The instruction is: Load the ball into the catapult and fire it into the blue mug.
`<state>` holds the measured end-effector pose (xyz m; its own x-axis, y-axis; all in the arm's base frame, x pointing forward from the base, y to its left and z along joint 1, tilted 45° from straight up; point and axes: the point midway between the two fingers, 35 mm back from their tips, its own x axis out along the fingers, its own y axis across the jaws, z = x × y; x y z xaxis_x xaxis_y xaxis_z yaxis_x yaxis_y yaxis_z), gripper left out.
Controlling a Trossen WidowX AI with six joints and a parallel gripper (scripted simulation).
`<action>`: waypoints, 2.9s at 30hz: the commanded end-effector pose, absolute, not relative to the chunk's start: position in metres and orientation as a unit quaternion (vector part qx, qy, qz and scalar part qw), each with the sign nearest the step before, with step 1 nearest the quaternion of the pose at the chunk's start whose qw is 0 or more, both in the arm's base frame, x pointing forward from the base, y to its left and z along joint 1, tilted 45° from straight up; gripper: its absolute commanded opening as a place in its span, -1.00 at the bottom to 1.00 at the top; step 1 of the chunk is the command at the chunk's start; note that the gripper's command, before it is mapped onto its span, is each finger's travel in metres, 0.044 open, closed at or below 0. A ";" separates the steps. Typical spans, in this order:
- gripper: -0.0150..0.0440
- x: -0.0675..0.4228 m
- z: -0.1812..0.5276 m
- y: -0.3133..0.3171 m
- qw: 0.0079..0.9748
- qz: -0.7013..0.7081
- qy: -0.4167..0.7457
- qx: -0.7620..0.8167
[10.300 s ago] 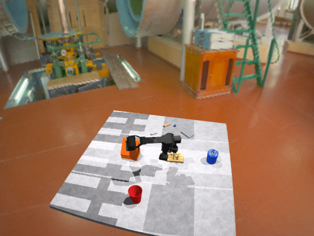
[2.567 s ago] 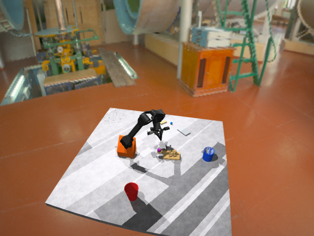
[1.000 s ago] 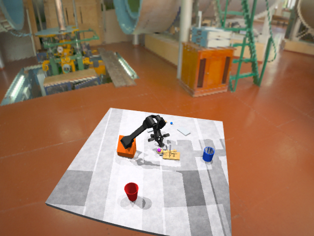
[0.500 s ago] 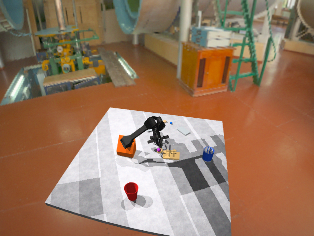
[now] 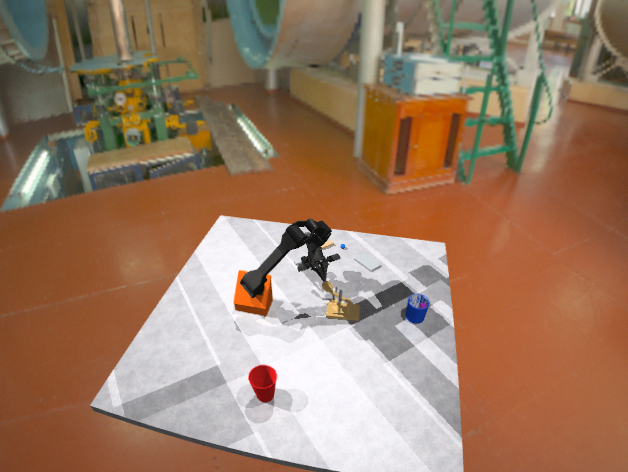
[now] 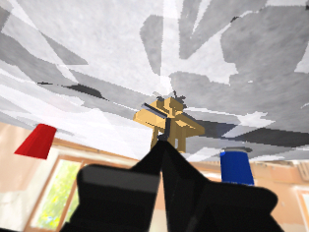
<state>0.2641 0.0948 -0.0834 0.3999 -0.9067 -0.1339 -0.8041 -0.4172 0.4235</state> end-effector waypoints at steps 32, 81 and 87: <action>1.00 0.364 -0.062 0.150 -0.286 -0.073 -0.573 0.764; 1.00 0.572 0.113 0.148 -0.841 0.168 -0.394 0.331; 1.00 0.572 0.113 0.148 -0.841 0.168 -0.394 0.331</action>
<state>0.5711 0.1458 0.1111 0.6277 -0.5499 -0.5511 0.0167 0.7172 -0.6967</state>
